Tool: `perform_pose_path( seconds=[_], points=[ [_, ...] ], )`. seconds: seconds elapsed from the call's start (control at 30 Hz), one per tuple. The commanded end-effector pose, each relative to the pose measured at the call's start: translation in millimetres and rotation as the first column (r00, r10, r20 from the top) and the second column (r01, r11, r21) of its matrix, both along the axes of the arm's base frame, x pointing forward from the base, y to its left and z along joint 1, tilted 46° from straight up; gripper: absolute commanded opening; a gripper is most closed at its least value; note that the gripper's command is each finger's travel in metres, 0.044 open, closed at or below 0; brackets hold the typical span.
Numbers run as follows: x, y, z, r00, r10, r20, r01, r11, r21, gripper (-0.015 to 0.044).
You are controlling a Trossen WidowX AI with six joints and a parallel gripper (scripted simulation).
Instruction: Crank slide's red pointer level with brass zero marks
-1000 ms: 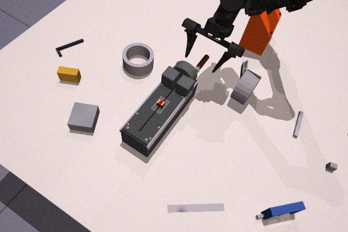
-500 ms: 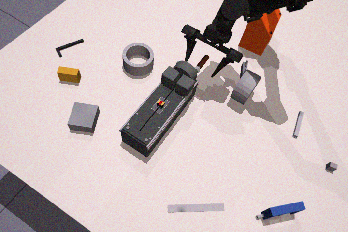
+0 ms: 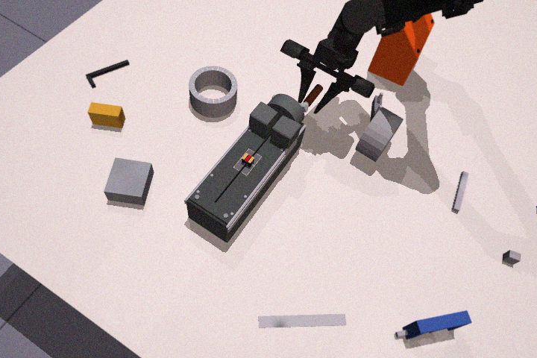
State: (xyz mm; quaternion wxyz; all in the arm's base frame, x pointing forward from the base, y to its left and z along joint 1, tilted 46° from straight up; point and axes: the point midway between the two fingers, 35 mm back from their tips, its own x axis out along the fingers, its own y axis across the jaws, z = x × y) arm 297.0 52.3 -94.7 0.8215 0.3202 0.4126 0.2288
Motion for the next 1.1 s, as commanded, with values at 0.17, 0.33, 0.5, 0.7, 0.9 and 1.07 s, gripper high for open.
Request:
perform_pose_path(
  seconds=[0.17,0.33,0.5,0.7,0.9,1.07],
  points=[
    [-0.6,-0.3,-0.6,1.0,-0.006,-0.005,0.006,1.0,0.0,0.0],
    [-0.2,-0.4,-0.6,1.0,-0.006,-0.005,0.006,1.0,0.0,0.0],
    [0.0,-1.2,-0.4,1.0,-0.006,-0.005,0.006,1.0,0.0,0.0],
    [0.3,-3.4,0.2,1.0,-0.006,-0.005,0.006,1.0,0.0,0.0],
    [0.8,-6.8,1.1,1.0,-0.006,-0.005,0.006,1.0,-0.001,0.0],
    [1.2,-9.9,1.5,1.0,-0.006,-0.005,0.006,1.0,-0.001,0.0]
  ],
)
